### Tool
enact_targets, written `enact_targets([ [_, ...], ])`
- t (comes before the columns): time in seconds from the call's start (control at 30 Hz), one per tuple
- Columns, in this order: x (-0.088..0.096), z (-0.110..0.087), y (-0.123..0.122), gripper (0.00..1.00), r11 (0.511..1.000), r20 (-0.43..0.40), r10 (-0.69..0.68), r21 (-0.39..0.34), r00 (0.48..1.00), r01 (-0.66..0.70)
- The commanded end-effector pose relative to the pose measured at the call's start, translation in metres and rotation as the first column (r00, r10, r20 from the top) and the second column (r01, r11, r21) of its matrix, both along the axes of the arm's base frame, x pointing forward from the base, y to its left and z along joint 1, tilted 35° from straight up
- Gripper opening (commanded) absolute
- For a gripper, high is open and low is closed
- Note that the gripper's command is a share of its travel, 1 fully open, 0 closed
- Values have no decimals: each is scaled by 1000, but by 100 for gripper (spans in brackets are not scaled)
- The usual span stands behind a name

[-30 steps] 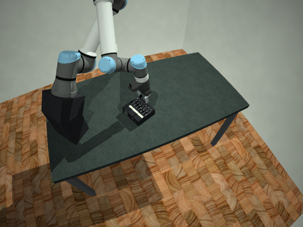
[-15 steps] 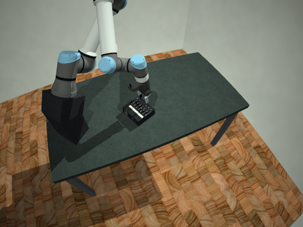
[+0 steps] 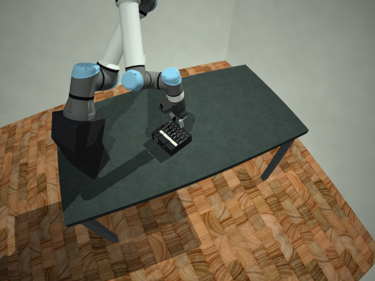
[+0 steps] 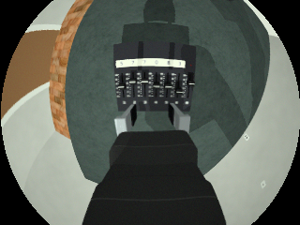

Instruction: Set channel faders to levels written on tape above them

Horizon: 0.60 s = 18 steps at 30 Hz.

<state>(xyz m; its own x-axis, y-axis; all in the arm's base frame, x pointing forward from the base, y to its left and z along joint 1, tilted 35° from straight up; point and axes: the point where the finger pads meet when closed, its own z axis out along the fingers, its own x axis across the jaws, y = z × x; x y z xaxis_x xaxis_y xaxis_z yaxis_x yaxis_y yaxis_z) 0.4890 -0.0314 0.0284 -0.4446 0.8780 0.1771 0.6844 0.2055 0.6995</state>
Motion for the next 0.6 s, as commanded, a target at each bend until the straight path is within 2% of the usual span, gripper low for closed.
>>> enact_targets([
  [0.0, 0, 0, -1, 100, 1000, 5, 8, -8, 1000, -8],
  [0.27, -1, 0, -3, 100, 999, 19, 34, -32, 999, -33],
  [0.57, -3, 1, -8, 100, 988, 55, 116, -105, 992, -109],
])
